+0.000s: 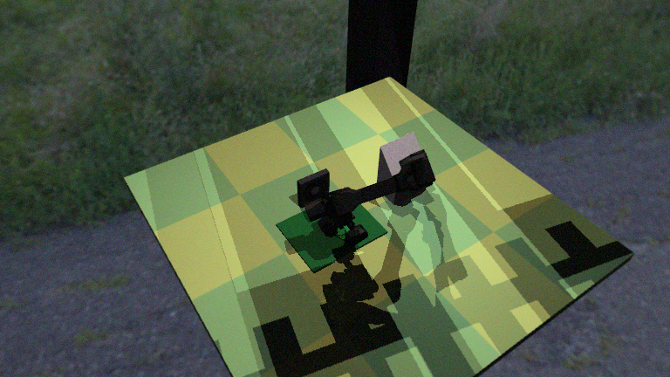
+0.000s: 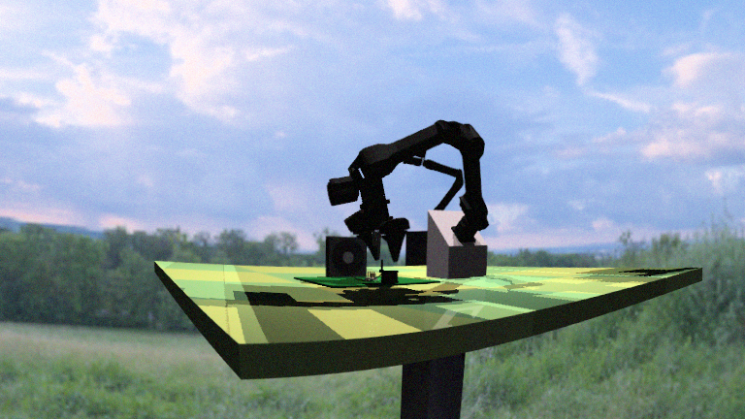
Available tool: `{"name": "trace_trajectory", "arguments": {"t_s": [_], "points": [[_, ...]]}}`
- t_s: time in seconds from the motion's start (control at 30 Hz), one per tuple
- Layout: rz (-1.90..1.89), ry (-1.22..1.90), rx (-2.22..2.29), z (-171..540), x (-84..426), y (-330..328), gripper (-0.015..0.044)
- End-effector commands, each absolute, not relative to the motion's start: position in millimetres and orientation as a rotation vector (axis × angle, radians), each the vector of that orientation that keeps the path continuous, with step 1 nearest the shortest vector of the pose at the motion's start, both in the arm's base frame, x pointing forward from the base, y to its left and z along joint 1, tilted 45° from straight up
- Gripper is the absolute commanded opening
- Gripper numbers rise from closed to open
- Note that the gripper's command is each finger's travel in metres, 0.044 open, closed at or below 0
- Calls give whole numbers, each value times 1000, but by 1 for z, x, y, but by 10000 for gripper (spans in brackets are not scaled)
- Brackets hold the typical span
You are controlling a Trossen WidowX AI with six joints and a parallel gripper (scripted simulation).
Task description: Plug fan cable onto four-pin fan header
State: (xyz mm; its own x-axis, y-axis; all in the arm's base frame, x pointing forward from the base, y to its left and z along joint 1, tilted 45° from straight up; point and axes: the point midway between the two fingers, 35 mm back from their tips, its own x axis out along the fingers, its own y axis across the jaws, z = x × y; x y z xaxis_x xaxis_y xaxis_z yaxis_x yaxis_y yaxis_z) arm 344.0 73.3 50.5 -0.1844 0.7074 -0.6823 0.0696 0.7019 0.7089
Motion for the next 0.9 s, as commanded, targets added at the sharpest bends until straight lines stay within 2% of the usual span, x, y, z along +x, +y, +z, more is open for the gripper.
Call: {"name": "trace_trajectory", "arguments": {"t_s": [0.0, 0.7, 0.87], "points": [[644, 1687, 645, 44, 343, 80, 440], [645, 1687, 646, 25, 344, 100, 440], [649, 1684, 631, 27, 345, 99, 309]]}}
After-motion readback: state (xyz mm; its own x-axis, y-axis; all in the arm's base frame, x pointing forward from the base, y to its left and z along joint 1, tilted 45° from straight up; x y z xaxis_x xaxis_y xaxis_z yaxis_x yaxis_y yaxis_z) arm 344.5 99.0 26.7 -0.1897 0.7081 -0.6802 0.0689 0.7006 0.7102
